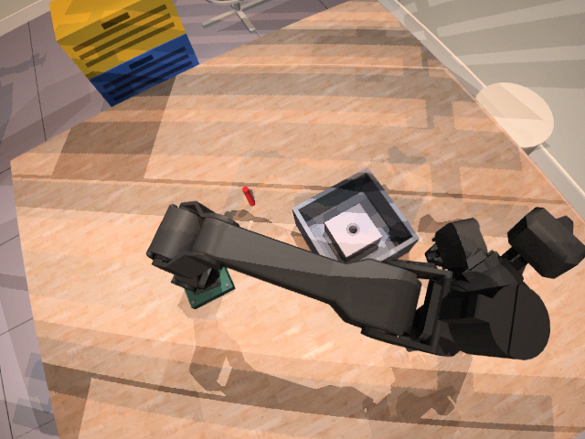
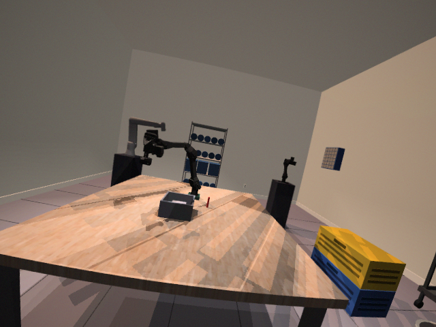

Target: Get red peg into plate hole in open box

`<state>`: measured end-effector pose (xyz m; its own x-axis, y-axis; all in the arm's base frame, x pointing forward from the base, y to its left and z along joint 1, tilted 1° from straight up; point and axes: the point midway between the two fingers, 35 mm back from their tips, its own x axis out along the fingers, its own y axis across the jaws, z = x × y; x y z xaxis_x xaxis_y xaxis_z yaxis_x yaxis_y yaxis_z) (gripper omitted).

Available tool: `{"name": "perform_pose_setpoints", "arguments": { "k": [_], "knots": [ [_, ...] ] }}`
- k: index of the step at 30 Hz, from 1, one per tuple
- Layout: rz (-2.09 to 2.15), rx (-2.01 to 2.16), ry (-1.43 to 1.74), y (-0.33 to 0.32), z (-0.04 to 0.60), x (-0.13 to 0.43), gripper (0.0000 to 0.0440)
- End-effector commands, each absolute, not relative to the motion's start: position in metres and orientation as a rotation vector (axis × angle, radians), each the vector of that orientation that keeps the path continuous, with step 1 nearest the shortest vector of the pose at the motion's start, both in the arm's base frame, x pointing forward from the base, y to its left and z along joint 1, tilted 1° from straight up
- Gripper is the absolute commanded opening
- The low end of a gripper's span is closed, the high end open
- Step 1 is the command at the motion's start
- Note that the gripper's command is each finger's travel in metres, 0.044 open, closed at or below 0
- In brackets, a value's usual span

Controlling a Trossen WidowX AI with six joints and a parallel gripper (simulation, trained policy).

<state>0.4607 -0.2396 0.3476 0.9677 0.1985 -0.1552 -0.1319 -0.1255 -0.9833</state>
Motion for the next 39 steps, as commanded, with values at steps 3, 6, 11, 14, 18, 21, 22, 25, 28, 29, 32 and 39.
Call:
{"name": "perform_pose_setpoints", "arguments": {
  "k": [3,6,11,14,18,21,22,25,28,29,32,39],
  "knots": [
    [0.306,-1.578,-0.006,-0.233,0.339,0.461,0.0440],
    [0.328,-1.483,0.039,-0.226,0.330,0.461,0.0440],
    [0.359,-1.326,0.118,-0.212,0.314,0.461,0.0440],
    [0.376,-1.233,0.168,-0.203,0.306,0.461,0.0440],
    [0.394,-1.109,0.236,-0.189,0.294,0.459,0.0440],
    [0.406,-1.017,0.288,-0.178,0.286,0.457,0.0440],
    [0.410,-0.986,0.306,-0.174,0.283,0.457,0.0440],
    [0.419,-0.895,0.360,-0.161,0.275,0.454,0.0440],
    [0.425,-0.804,0.415,-0.149,0.267,0.451,0.0440],
    [0.427,-0.774,0.434,-0.144,0.265,0.449,0.0440],
    [0.430,-0.685,0.492,-0.130,0.258,0.445,0.0440],
    [0.427,-0.480,0.631,-0.096,0.241,0.431,0.0440]
  ]
}}
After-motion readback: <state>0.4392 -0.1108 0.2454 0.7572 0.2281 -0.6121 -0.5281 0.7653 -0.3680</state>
